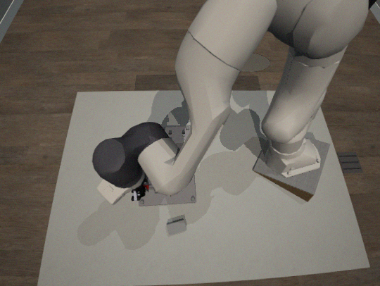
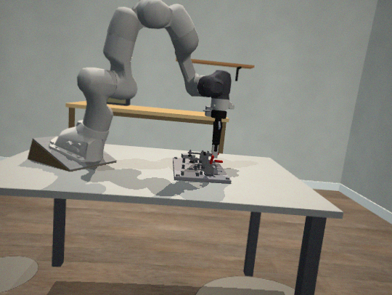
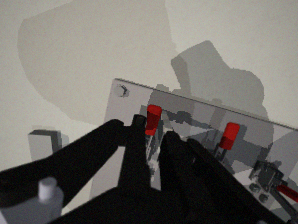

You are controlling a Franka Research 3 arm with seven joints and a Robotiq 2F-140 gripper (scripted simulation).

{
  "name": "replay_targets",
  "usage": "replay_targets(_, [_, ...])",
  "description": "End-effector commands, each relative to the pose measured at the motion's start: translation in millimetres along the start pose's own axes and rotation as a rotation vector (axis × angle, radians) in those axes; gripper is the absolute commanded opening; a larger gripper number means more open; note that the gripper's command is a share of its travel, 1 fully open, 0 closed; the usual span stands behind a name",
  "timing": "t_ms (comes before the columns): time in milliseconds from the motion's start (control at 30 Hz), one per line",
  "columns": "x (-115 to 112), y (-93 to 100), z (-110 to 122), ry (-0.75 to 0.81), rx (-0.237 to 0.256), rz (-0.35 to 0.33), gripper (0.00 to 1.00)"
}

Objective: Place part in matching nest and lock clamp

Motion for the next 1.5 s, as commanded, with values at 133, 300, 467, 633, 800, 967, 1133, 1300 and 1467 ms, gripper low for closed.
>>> replay_targets(133, [-1,4.8,0,0.006,0.002,0.001,0.0])
replay_targets(300, [-4,8.5,0,0.006,0.002,0.001,0.0])
replay_targets(467, [-7,12.5,-1,0.006,0.002,0.001,0.0])
replay_targets(633, [-9,14.7,-1,0.006,0.002,0.001,0.0])
replay_targets(800, [-13,18.3,-2,0.006,0.002,0.001,0.0])
replay_targets(967, [-18,21.5,-3,0.006,0.002,0.001,0.0])
replay_targets(1133, [-22,23.5,-4,0.006,0.002,0.001,0.0])
replay_targets(1300, [-26,25.1,-5,0.006,0.002,0.001,0.0])
replay_targets(1467, [-31,26.6,-6,0.006,0.002,0.001,0.0])
Point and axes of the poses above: the point where the finger pads meet when closed, its own y axis back along the fingers, its own z axis across the jaws, x = y × z, the point moved 8 cm from there along y, back along the fingers, and after that the axes turned 13 degrees about y, right-handed, at the moved point
